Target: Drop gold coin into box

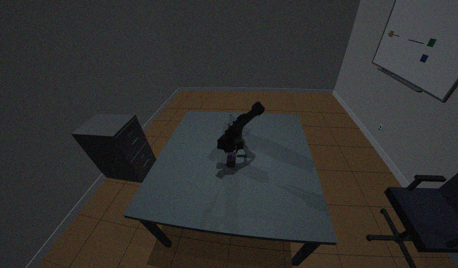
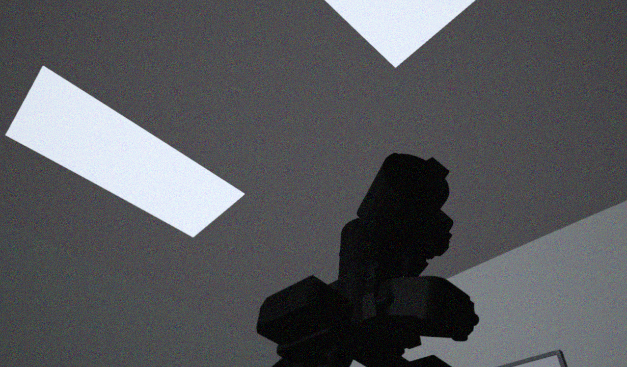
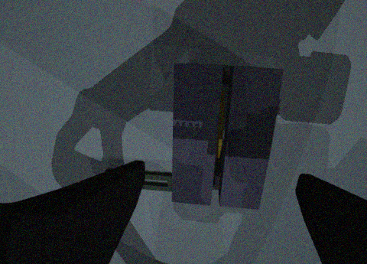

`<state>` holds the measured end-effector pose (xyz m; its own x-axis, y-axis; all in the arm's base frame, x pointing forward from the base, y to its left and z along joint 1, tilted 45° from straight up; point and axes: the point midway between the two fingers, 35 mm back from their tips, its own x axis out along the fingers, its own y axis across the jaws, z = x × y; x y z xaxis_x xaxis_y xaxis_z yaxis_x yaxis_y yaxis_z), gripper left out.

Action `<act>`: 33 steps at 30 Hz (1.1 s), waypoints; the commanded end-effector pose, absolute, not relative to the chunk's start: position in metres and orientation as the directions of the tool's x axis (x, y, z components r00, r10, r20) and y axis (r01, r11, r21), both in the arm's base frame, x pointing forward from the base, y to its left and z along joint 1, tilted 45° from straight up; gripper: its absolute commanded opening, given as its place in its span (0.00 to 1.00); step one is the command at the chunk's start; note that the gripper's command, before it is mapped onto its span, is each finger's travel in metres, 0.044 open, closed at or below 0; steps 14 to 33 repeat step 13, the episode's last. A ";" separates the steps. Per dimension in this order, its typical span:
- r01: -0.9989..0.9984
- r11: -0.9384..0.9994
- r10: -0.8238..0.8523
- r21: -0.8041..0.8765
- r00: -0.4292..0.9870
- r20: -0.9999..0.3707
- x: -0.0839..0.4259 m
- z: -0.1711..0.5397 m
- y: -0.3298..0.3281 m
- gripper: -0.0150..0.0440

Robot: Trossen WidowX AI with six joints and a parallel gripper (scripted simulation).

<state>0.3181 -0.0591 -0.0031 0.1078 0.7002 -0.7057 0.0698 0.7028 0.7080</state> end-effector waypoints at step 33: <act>0.069 0.703 0.699 0.708 0.112 -0.706 0.312 0.025 -0.086 1.00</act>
